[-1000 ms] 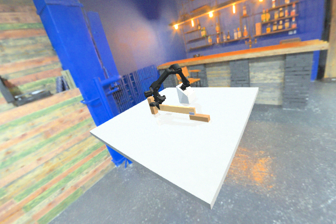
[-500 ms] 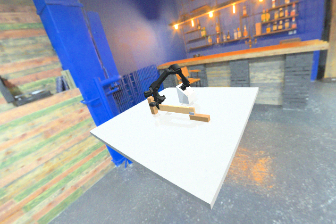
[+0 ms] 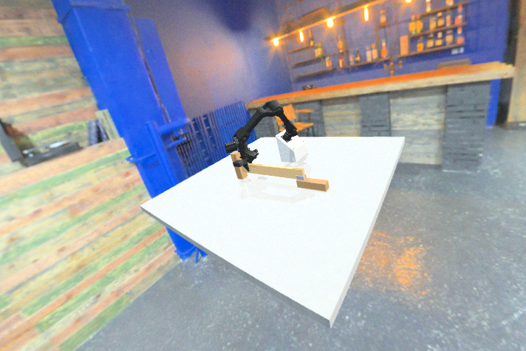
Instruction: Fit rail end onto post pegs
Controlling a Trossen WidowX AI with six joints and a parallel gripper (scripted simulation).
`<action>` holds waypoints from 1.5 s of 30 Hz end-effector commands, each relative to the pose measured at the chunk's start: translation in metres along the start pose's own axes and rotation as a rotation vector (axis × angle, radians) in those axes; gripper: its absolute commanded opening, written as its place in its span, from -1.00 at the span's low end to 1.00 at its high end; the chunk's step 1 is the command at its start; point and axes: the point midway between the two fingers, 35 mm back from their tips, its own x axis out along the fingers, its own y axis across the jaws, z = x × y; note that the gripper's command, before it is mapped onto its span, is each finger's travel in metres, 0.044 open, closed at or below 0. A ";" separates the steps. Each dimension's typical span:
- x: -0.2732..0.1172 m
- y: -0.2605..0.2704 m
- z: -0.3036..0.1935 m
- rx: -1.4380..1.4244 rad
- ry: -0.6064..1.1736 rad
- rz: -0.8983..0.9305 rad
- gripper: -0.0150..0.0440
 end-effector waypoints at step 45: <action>-0.030 0.000 0.029 0.002 0.000 -0.004 1.00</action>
